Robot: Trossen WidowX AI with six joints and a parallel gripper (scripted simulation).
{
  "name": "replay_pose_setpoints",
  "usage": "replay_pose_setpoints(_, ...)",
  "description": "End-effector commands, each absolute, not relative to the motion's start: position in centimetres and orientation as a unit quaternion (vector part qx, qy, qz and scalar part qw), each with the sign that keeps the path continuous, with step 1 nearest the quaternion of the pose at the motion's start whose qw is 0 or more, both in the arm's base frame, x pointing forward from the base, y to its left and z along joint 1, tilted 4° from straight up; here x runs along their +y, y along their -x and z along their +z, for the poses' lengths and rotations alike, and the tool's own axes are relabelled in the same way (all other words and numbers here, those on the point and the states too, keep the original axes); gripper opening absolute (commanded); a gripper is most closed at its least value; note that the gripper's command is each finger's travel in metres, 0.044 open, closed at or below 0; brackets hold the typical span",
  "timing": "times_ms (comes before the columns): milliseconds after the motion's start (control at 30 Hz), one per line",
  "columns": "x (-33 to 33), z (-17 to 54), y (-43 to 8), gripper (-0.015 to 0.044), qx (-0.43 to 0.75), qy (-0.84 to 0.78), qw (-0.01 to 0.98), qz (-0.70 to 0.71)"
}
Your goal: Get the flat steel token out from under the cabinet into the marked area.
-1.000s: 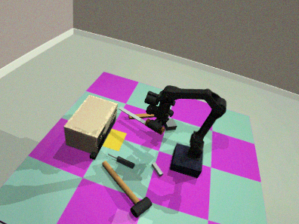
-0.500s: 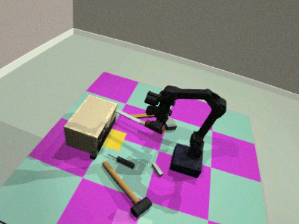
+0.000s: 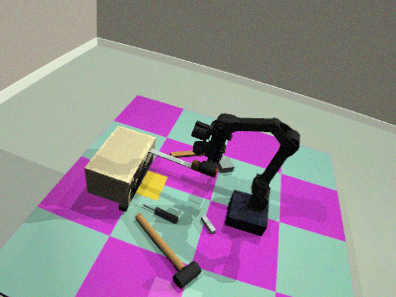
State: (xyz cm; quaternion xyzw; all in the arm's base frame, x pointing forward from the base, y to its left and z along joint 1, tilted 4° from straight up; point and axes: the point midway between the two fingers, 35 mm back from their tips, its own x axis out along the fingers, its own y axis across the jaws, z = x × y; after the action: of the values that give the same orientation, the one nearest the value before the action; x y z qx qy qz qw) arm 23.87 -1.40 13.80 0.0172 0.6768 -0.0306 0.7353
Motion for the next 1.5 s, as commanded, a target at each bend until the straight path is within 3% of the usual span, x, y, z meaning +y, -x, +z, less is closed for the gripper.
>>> replay_pose_setpoints(0, -1.5, 13.9, -23.9, 0.0, 0.676, 0.0, 0.737, -0.018)
replay_pose_setpoints(1467, -3.5, 12.4, -23.9, 0.0, 0.674, 0.076, 0.733, 0.05)
